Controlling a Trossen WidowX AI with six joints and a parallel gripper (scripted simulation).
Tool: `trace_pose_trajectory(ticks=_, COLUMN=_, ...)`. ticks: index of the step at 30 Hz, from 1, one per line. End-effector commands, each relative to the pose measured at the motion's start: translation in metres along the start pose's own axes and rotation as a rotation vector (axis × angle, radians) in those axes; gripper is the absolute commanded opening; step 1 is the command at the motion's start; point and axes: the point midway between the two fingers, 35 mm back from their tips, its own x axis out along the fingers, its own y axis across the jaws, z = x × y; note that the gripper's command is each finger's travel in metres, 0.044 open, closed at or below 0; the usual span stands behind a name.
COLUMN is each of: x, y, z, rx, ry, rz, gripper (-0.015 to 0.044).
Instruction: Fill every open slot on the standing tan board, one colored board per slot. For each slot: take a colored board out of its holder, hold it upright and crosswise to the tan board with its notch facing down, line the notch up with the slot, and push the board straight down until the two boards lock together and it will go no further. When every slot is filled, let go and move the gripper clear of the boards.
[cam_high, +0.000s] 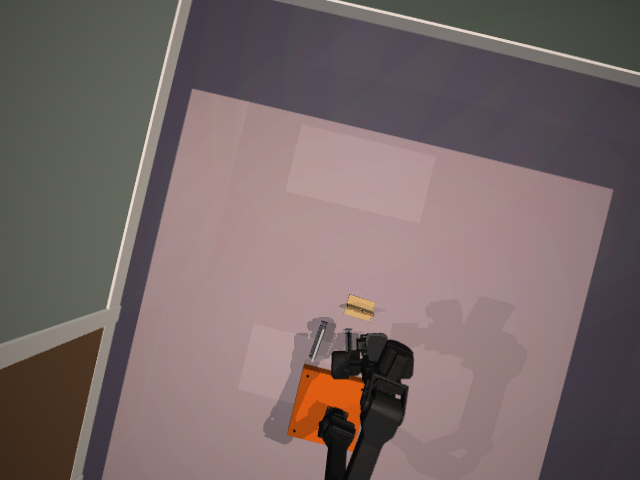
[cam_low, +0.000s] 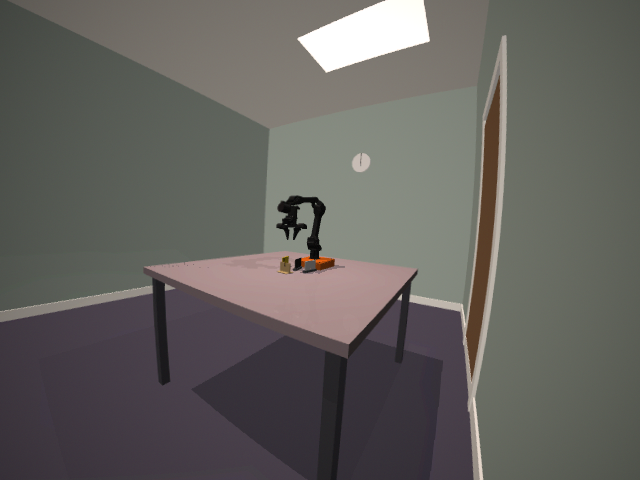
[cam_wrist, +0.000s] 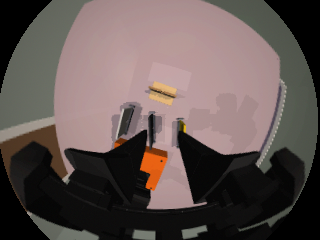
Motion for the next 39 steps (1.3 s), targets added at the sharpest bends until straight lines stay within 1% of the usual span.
trace_pose_trajectory(ticks=1, x=0.016, y=0.031, z=-0.017, rx=-0.028, ry=0.129, rz=-0.023, gripper=0.0190)
trace_pose_trajectory(ticks=3, x=0.020, y=0.041, z=-0.023, rx=-0.043, ry=0.172, rz=-0.041, gripper=0.0190)
trace_pose_trajectory(ticks=8, x=0.023, y=0.042, z=-0.024, rx=-0.045, ry=0.177, rz=-0.044, gripper=0.0190)
trace_pose_trajectory(ticks=10, x=0.037, y=0.041, z=-0.026, rx=-0.045, ry=0.177, rz=-0.044, gripper=0.0190)
trace_pose_trajectory(ticks=13, x=0.071, y=0.038, z=-0.034, rx=-0.045, ry=0.177, rz=-0.044, gripper=0.0190)
trace_pose_trajectory(ticks=15, x=0.085, y=0.037, z=-0.038, rx=-0.045, ry=0.177, rz=-0.044, gripper=0.0190)
trace_pose_trajectory(ticks=20, x=0.087, y=0.034, z=-0.039, rx=-0.045, ry=0.177, rz=-0.045, gripper=0.0190)
trace_pose_trajectory(ticks=23, x=0.100, y=0.033, z=-0.041, rx=-0.045, ry=0.177, rz=-0.045, gripper=0.0190)
trace_pose_trajectory(ticks=39, x=0.118, y=0.032, z=-0.044, rx=-0.045, ry=0.178, rz=-0.045, gripper=0.0190)
